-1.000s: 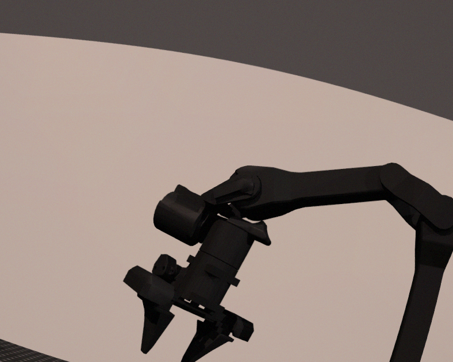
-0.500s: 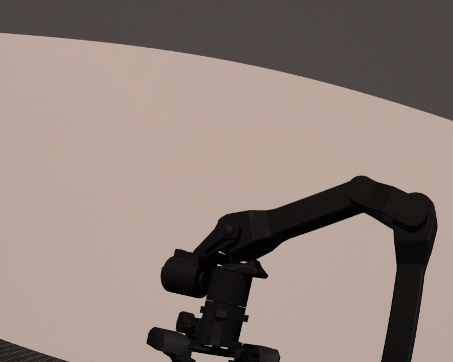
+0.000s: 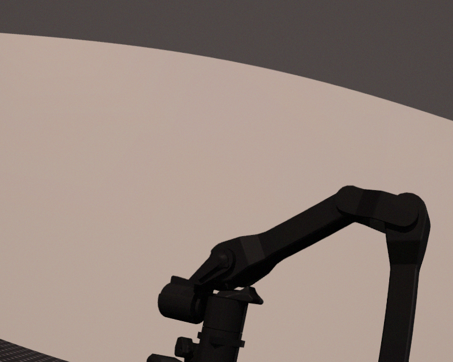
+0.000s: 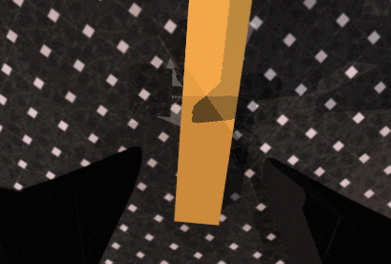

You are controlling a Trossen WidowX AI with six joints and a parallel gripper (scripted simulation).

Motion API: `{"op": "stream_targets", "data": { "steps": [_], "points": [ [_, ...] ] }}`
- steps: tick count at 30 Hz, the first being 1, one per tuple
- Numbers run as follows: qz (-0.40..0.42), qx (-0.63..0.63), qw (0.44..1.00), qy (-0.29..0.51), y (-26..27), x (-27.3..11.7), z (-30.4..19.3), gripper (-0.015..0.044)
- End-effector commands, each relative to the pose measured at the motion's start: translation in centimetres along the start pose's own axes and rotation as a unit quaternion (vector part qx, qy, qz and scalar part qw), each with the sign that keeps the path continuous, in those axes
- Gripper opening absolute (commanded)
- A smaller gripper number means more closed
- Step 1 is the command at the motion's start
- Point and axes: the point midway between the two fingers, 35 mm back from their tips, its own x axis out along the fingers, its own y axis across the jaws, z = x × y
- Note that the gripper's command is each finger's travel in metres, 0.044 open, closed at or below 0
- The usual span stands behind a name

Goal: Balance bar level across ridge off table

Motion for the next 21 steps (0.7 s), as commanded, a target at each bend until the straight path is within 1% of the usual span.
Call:
{"op": "stream_targets", "data": {
  "steps": [1,7,21],
  "points": [
    [-0.004,0.003,1.0,0.002,-0.2,1.3,-0.1,0.0315],
    [-0.004,0.003,1.0,0.002,-0.2,1.5,-0.1,0.0315],
    [-0.004,0.003,1.0,0.002,-0.2,3.7,-0.2,0.0315]
  ]
}}
